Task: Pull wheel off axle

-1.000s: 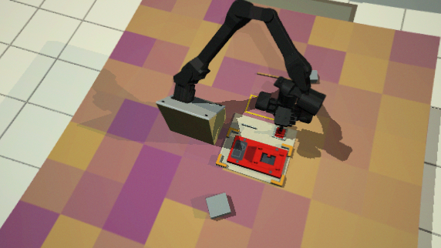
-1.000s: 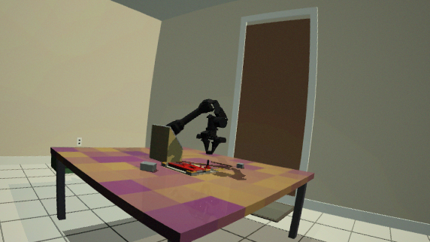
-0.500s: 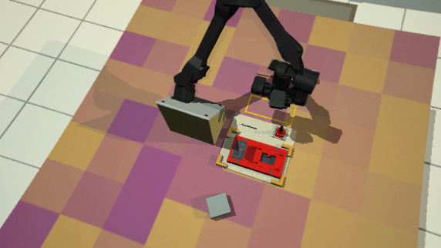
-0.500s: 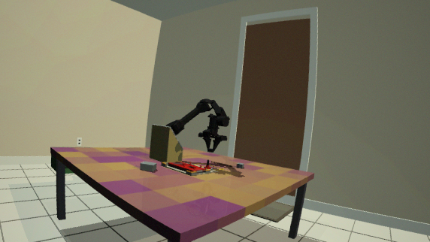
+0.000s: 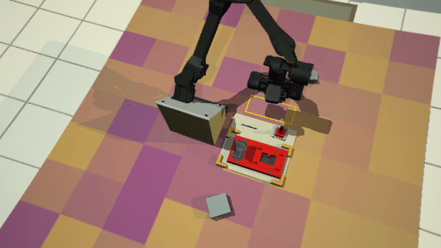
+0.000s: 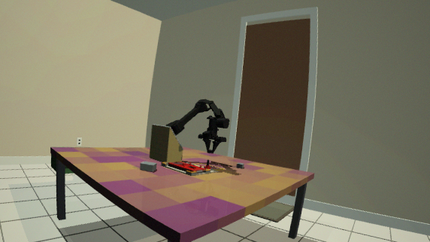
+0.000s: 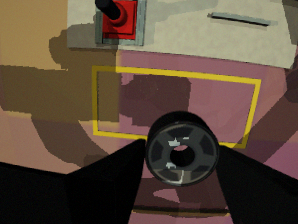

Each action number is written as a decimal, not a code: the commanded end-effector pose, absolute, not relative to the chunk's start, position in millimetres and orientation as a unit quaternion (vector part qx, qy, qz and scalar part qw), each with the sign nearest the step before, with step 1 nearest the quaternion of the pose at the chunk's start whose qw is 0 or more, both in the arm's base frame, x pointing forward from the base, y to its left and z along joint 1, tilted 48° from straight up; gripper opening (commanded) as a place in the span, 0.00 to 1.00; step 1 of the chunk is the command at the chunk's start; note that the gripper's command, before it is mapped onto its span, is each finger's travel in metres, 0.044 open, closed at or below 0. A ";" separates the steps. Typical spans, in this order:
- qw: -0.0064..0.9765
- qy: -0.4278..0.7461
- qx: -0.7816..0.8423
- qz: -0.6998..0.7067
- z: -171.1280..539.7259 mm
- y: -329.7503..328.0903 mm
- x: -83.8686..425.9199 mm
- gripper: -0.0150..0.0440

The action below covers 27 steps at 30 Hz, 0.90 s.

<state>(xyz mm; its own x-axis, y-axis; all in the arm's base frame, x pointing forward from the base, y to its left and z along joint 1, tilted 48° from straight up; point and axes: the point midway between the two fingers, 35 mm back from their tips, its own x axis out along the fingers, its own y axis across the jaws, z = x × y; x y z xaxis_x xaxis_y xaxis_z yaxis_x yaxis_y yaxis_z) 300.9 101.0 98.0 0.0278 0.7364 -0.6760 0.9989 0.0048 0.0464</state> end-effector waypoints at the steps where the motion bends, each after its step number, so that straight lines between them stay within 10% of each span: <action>1: 0.268 0.655 0.663 -0.242 92.9 107.6 299.8 0.25; 22: 0.267 0.656 0.664 -0.241 36.9 170.4 301.1 0.25; 27: 0.268 0.659 0.662 -0.237 40.7 168.5 301.2 0.48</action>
<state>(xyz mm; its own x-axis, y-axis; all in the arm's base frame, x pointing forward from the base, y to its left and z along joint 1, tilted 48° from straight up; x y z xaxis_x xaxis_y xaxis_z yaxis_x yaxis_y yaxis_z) 301.5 168.4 40.4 0.0209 0.7452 -0.6665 0.9991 0.0090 0.0413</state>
